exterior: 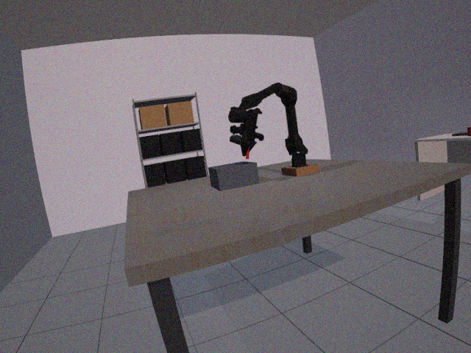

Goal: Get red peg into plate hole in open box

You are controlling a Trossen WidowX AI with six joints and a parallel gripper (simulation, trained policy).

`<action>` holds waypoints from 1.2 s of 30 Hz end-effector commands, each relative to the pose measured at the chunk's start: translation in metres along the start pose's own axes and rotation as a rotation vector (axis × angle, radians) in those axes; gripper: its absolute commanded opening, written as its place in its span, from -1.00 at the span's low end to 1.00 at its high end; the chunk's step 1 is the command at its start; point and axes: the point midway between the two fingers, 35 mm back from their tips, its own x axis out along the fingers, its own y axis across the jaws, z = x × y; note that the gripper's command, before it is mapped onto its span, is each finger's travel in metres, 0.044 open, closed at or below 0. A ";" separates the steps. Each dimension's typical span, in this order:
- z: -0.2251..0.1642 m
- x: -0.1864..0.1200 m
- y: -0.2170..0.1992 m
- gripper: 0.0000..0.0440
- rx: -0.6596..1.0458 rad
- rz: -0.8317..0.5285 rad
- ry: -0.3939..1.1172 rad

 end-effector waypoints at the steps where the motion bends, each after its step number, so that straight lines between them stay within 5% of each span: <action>1: 0.015 0.005 0.003 -1.00 0.014 0.005 -0.012; 25: 0.076 0.082 0.009 -0.99 -0.102 0.029 0.065; 36: 0.080 0.106 0.012 -0.13 -0.183 0.041 0.140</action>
